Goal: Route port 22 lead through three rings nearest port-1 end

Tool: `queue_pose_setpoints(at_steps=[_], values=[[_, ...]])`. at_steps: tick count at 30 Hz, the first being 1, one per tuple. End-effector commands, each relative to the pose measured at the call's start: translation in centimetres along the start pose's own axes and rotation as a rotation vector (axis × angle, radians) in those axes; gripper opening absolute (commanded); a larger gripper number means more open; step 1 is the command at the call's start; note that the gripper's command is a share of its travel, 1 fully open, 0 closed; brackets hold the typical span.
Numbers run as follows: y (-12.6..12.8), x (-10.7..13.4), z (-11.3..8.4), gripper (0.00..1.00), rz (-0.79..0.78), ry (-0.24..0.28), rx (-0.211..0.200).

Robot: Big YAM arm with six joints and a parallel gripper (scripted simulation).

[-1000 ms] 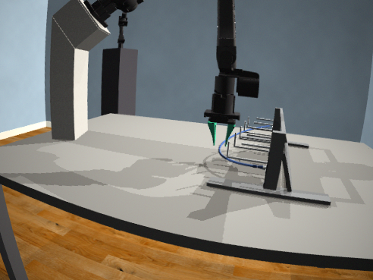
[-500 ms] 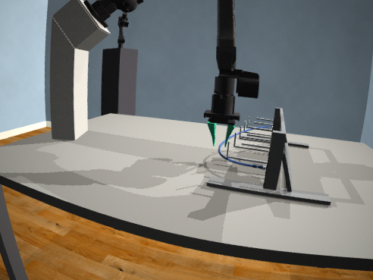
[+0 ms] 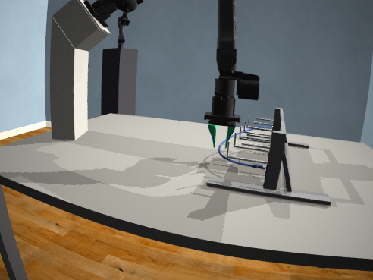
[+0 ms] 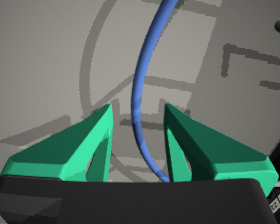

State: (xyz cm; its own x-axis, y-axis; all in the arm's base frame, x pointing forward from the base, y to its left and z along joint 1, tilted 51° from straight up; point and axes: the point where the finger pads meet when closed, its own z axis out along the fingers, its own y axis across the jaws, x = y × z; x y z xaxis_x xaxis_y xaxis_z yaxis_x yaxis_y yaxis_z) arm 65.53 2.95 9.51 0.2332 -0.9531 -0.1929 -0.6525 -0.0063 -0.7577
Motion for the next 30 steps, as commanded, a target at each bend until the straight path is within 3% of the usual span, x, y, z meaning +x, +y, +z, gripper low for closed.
queue_pose_setpoints(at_steps=[1,30], values=[[-0.1,-0.1,0.6,0.33,0.004,-0.001,0.004],[0.0,-0.2,1.9,0.33,0.003,-0.003,0.003]])
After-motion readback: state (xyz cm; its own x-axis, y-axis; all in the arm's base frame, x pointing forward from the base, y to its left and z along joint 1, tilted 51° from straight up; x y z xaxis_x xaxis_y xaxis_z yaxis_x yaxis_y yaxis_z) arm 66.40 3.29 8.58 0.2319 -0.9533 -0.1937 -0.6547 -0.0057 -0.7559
